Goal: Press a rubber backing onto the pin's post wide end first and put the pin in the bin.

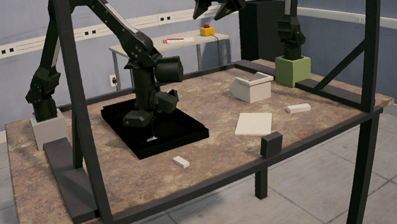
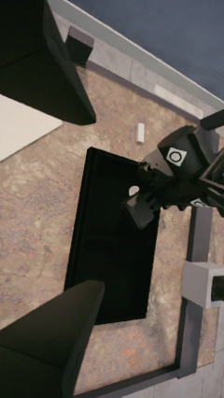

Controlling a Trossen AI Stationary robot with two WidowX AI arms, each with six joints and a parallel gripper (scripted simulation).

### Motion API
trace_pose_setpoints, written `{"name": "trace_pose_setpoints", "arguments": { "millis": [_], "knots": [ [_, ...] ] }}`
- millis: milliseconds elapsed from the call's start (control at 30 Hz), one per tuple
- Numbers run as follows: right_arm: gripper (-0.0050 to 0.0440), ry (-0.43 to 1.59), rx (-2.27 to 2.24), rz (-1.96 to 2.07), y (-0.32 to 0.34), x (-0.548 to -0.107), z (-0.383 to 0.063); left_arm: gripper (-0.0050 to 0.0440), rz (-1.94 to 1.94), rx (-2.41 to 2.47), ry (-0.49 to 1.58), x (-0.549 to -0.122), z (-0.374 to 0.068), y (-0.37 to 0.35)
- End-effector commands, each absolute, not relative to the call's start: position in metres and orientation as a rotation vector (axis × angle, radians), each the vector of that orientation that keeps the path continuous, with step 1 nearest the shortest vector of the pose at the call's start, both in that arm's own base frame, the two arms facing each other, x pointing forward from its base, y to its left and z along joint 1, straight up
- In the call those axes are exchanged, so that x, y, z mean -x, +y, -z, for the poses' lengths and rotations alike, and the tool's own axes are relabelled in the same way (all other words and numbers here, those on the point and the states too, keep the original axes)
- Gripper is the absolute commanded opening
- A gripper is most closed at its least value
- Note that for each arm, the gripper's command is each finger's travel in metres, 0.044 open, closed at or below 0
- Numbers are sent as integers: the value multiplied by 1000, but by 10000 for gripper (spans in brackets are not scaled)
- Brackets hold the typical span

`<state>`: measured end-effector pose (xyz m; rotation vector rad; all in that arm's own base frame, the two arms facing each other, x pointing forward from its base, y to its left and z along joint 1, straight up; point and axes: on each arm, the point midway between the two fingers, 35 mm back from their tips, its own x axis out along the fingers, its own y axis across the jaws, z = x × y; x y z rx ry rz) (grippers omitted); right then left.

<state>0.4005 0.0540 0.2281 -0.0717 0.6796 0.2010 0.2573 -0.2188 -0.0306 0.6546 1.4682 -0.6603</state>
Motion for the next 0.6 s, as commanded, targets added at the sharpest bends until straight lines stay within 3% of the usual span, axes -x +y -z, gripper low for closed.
{"name": "trace_pose_setpoints", "arguments": {
  "millis": [0,567],
  "knots": [
    [440,654,72,-201,54,-400,-239,-50,659,-650,1454,-260,29,-223],
    [440,654,72,-201,54,-400,-239,-50,658,-654,1464,-258,37,-220]
  ]
}}
